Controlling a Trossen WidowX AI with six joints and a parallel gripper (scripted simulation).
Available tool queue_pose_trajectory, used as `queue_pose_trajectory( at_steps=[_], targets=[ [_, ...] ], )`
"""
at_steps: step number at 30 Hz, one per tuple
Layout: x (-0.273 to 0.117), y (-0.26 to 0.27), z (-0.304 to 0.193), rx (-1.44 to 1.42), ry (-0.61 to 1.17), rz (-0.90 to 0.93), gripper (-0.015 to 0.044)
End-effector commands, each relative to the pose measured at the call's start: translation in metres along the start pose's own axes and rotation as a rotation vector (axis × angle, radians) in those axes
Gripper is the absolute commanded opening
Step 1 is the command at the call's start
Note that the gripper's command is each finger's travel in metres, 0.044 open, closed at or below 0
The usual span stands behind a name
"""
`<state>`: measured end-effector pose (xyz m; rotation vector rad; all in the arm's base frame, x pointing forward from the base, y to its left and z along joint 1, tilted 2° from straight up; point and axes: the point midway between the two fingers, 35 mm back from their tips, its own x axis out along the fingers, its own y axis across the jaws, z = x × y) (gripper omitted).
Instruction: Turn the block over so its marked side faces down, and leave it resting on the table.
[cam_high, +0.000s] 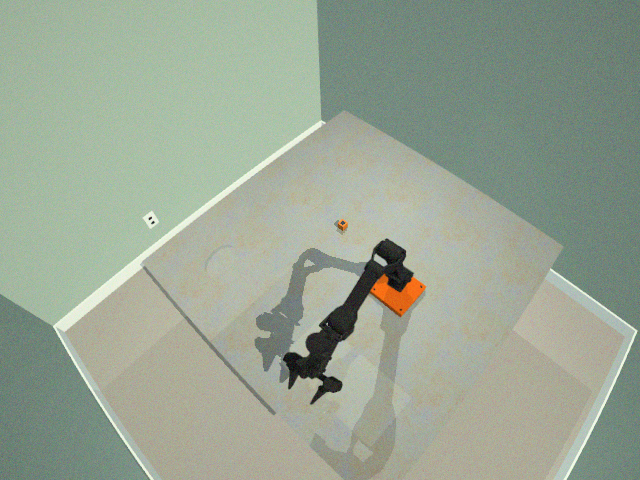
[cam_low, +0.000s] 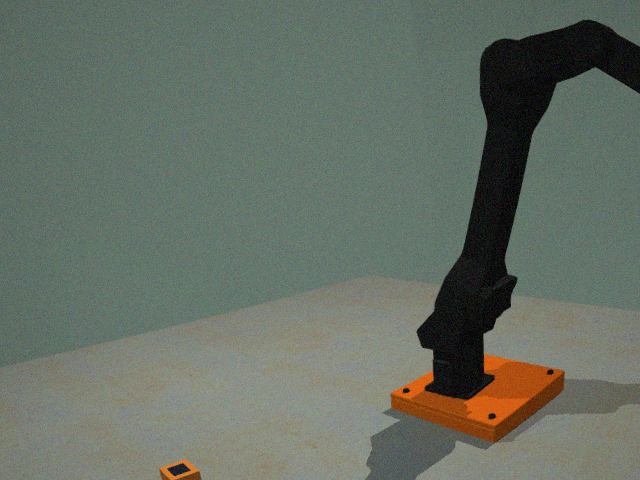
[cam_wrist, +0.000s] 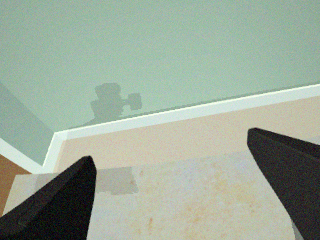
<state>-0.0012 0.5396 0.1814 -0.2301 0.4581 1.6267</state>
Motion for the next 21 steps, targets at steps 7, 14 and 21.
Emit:
queue_pose_trajectory(
  at_steps=[7,14,21],
  targets=[
    [-0.029,-0.097,-0.008,0.114,0.038,-0.185,0.0440],
    [-0.082,-0.205,-0.031,0.221,0.137,-0.404,0.0440],
    [-0.162,-0.294,-0.067,0.348,0.247,-0.609,0.0440]
  ],
)
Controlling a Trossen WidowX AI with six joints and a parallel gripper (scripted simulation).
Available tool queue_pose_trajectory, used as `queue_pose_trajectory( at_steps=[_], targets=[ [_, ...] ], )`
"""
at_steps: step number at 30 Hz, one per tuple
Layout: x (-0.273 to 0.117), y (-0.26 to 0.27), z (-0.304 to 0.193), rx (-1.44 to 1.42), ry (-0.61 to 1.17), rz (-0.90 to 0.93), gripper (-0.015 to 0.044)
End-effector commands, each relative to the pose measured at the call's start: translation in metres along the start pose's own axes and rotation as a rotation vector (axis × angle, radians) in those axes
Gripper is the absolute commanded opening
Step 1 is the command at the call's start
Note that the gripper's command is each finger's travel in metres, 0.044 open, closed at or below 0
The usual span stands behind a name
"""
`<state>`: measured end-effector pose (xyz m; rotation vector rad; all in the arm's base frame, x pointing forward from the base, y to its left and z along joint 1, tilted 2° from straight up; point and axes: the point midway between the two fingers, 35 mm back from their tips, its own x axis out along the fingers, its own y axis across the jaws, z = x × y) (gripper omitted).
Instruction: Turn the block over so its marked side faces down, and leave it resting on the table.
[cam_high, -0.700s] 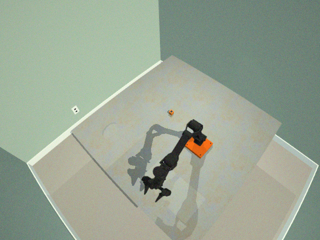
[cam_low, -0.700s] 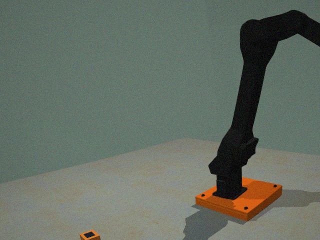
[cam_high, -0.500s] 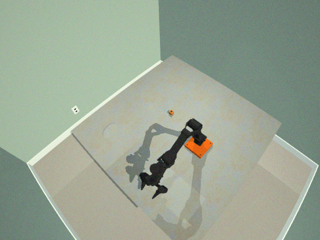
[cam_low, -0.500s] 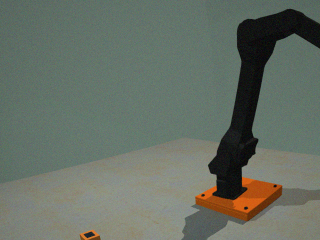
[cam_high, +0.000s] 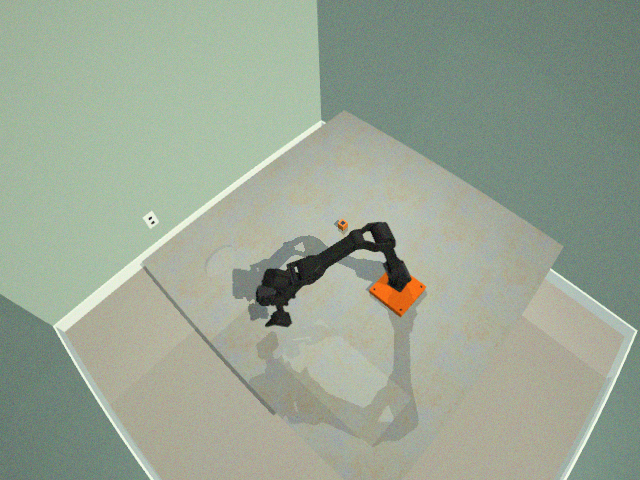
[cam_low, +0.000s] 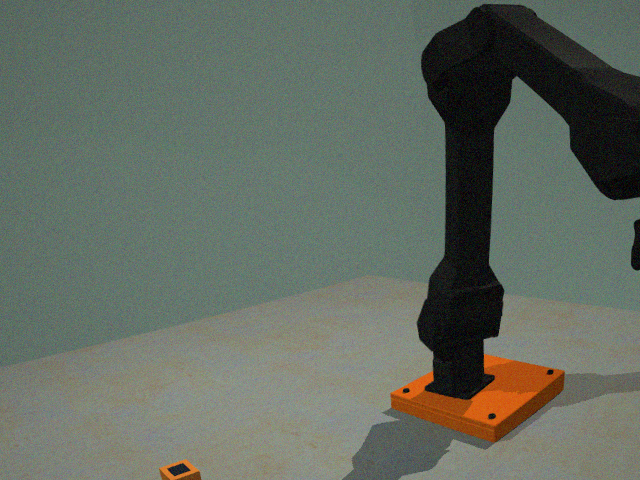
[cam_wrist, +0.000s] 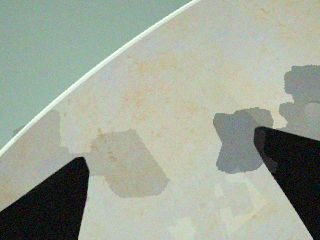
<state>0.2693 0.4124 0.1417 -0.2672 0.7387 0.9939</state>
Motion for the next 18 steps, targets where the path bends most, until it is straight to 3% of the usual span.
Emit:
queue_pose_trajectory(
  at_steps=[1,10,18],
  targets=[
    [-0.017,-0.057,-0.005,0.046,0.037,-0.095,0.0440],
    [-0.073,-0.188,-0.052,0.236,0.193,-0.309,0.0440],
    [-0.155,-0.285,-0.123,0.491,0.376,-0.475,0.0440]
  ],
)
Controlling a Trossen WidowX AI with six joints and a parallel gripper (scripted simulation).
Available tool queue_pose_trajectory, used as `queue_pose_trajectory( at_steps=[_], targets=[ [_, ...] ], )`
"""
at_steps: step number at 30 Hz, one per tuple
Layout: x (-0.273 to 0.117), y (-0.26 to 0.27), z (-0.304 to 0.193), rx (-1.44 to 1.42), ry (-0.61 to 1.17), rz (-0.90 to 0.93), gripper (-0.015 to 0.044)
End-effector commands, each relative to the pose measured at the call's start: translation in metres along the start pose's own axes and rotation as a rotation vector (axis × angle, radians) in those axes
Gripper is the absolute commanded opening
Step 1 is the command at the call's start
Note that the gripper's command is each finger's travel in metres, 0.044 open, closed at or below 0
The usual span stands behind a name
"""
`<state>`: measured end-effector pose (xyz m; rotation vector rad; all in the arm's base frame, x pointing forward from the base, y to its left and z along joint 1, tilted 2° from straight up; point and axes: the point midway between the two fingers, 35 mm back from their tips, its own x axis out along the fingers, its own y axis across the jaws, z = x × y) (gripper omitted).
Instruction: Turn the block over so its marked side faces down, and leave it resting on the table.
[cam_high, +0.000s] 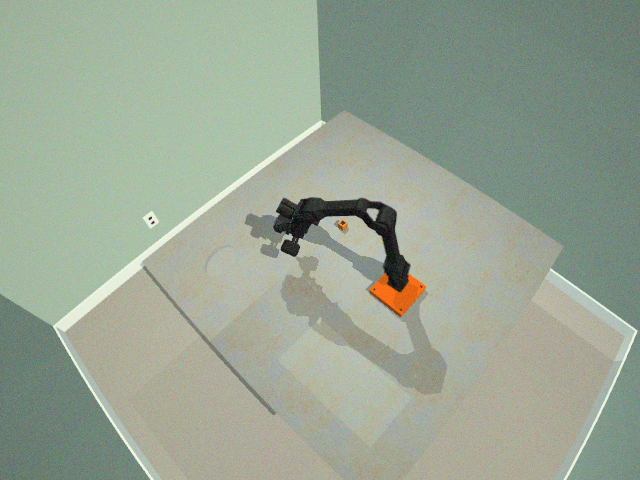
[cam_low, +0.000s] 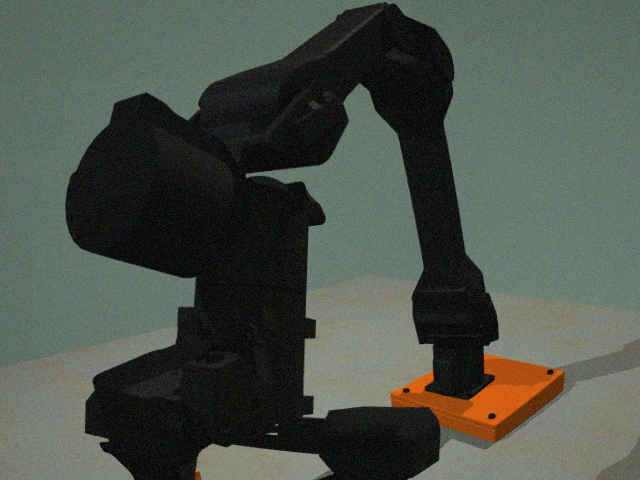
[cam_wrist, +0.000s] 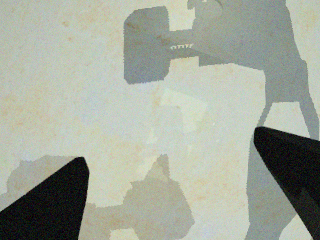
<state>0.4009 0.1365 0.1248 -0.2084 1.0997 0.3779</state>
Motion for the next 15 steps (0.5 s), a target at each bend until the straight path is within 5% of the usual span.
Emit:
queue_pose_trajectory(
  at_steps=[1,10,15],
  targets=[
    [-0.009,-0.056,-0.023,0.100,0.093,-0.063,0.0440],
    [-0.063,-0.175,-0.118,0.427,0.347,-0.155,0.0440],
    [-0.074,-0.179,-0.137,0.484,0.387,-0.158,0.0440]
  ],
)
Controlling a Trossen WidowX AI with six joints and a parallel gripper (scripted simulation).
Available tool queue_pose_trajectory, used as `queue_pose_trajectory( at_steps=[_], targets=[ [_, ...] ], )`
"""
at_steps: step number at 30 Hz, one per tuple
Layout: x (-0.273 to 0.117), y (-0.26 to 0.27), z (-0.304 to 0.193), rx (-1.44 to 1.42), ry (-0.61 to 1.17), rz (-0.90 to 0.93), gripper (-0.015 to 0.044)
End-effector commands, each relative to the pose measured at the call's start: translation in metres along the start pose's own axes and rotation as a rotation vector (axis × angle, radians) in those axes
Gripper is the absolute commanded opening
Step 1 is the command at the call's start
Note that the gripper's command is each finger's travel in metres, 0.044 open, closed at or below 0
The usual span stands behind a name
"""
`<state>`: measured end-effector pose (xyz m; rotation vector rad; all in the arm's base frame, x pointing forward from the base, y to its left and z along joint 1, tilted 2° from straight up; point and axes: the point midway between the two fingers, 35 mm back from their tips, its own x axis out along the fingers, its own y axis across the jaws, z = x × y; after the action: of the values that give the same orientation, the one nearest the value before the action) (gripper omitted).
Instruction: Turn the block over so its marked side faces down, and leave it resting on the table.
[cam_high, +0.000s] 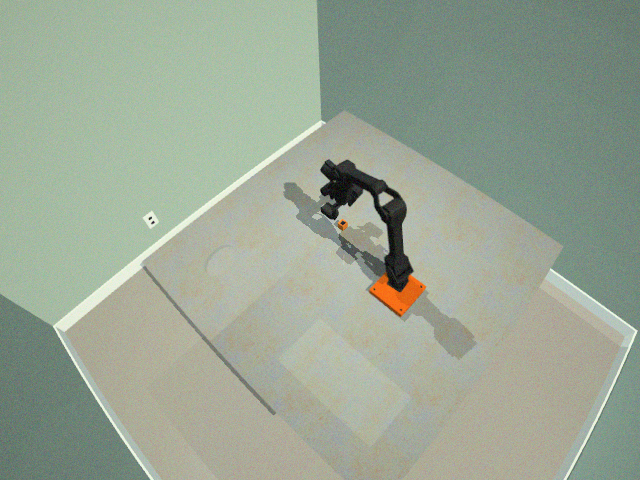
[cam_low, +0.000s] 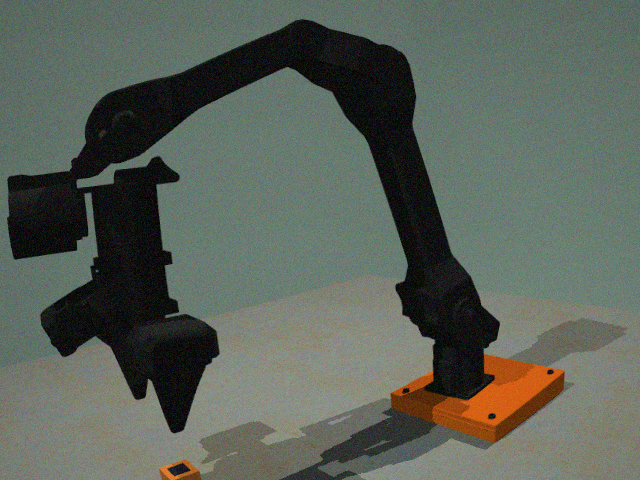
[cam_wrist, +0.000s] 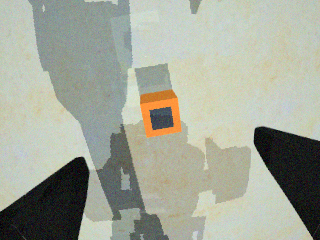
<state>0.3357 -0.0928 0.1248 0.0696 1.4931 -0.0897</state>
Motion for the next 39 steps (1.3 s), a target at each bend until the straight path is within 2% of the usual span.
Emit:
queue_pose_trajectory(
  at_steps=[1,5,12,37,39],
  targets=[
    [0.000,0.002,-0.006,-0.007,0.017,0.002,0.0440],
    [0.031,0.002,-0.006,-0.007,0.017,0.002,0.0440],
    [0.047,0.002,-0.008,-0.007,0.017,0.002,0.0440],
    [0.081,0.002,-0.008,-0.007,0.017,0.002,0.0440],
    [0.081,0.002,-0.008,-0.007,0.017,0.002,0.0387]
  ],
)
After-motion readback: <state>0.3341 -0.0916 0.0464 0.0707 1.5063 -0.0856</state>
